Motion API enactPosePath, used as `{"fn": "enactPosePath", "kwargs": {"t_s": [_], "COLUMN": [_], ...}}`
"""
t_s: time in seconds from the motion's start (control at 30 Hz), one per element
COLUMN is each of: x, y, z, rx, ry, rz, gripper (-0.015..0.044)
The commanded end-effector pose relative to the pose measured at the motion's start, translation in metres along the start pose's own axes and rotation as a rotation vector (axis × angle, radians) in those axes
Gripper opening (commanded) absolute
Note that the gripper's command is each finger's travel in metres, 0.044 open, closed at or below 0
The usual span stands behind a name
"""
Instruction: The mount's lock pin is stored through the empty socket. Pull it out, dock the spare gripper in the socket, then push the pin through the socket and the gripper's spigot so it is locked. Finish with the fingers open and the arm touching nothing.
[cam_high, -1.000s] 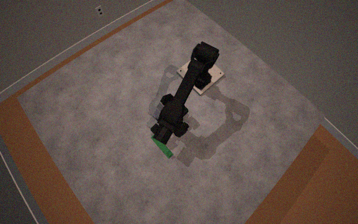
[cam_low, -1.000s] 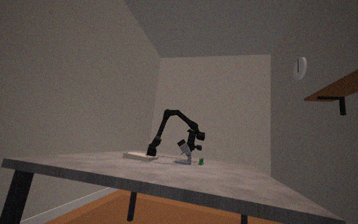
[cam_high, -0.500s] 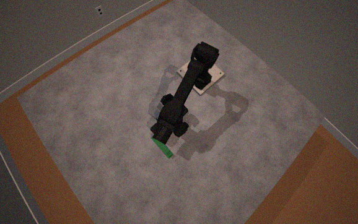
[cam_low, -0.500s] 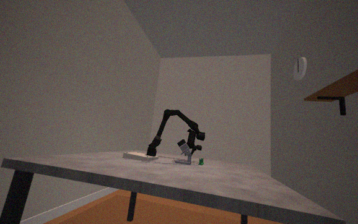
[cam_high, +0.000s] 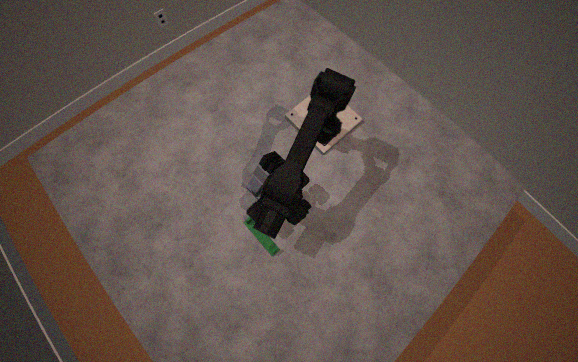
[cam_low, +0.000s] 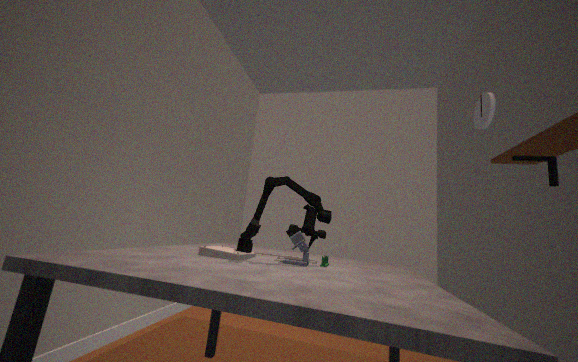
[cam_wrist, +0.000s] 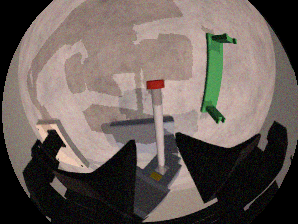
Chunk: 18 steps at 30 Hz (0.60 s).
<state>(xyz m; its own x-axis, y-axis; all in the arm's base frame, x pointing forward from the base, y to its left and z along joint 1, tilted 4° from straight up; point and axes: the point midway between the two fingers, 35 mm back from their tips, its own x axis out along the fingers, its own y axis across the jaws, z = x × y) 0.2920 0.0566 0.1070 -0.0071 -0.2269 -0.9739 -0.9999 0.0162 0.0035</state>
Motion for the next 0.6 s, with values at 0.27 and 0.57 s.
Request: {"fn": "enactPosePath", "kwargs": {"t_s": [0.27, 0.57], "x": [-0.027, -0.049], "y": [0.002, 0.003], "z": [0.011, 0.019], "rx": [-0.004, -0.01], "ry": [0.001, 0.001], "rz": [-0.003, -0.012], "gripper": [0.02, 0.02]}}
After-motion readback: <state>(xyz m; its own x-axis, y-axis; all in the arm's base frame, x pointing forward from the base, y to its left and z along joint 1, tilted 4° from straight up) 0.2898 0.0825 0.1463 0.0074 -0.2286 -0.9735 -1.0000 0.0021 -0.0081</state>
